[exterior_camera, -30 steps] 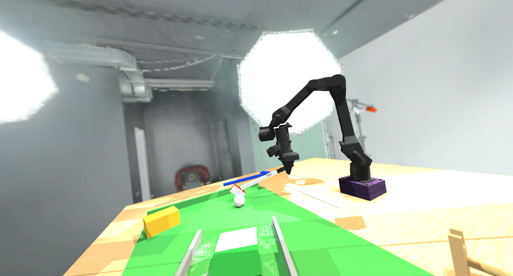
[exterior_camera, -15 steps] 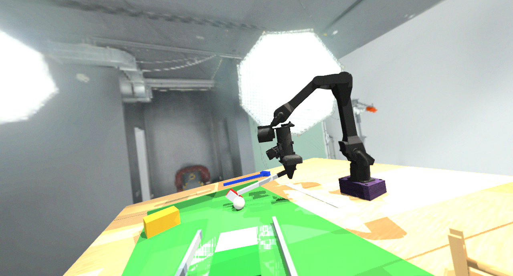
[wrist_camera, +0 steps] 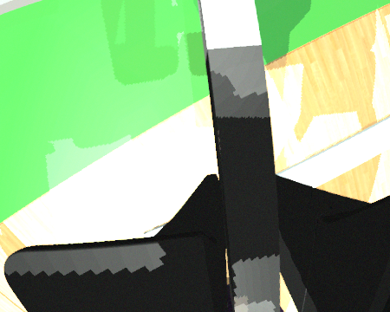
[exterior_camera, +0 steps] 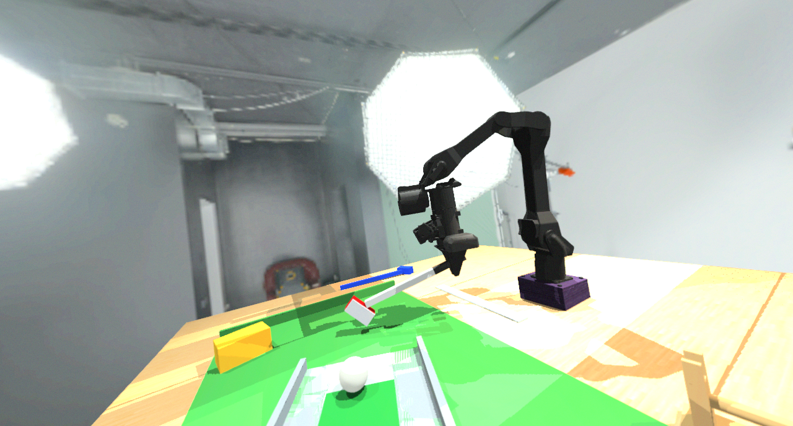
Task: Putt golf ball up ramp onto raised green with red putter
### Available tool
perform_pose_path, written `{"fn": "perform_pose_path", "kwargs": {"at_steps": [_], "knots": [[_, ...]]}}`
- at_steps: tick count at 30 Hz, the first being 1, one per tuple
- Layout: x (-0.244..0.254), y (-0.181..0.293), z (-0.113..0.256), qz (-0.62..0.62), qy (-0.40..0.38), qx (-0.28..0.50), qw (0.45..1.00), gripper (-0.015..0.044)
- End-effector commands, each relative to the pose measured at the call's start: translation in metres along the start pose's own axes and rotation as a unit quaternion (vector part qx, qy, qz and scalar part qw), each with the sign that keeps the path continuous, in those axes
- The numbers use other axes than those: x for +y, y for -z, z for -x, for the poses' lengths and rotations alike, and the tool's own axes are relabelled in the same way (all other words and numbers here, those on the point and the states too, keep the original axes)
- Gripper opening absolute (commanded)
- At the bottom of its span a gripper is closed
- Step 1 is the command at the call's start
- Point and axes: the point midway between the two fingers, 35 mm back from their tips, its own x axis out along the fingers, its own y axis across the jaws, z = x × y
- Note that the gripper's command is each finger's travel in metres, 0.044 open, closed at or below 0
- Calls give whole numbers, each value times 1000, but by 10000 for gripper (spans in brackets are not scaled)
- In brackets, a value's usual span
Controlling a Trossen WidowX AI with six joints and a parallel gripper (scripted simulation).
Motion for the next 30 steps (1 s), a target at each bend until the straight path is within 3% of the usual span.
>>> {"fn": "perform_pose_path", "kwargs": {"at_steps": [1,6,30], "knots": [[0,-3,22,-2,1,-14,1000,0],[0,-1,40,-2,1,-13,1000,0],[0,-1,31,-1,0,-7,1000,0]]}}
